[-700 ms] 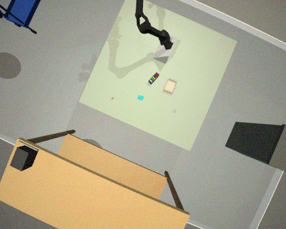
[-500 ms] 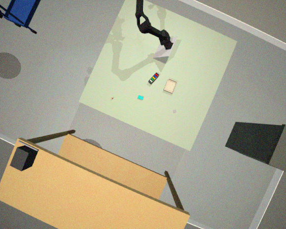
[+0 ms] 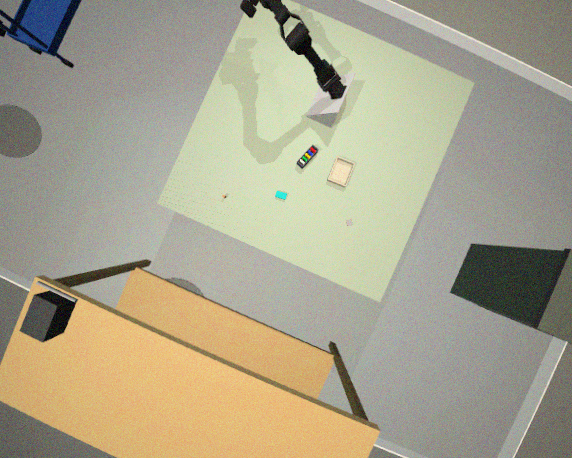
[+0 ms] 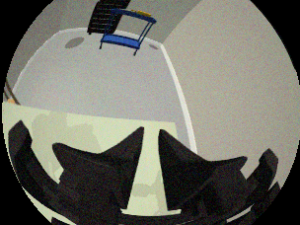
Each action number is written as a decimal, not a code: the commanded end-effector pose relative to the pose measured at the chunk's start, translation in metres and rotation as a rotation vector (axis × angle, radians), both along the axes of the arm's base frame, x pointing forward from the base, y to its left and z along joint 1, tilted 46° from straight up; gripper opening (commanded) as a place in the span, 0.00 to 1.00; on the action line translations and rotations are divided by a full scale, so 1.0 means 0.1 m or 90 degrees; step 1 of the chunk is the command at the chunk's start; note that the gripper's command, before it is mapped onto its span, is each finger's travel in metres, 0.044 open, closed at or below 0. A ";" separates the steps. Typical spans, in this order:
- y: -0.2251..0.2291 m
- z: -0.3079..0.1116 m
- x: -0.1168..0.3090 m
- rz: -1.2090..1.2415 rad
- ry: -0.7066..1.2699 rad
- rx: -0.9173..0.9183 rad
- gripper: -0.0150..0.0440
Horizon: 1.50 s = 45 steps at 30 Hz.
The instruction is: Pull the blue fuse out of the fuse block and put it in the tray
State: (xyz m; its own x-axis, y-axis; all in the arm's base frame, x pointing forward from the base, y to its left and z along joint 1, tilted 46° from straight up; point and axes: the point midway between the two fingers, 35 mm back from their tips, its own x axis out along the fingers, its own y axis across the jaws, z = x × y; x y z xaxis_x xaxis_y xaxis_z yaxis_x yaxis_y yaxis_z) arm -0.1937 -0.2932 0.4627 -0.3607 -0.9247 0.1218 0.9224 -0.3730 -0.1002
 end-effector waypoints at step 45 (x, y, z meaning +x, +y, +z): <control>0.81 -3.47 5.21 0.741 0.616 0.647 0.38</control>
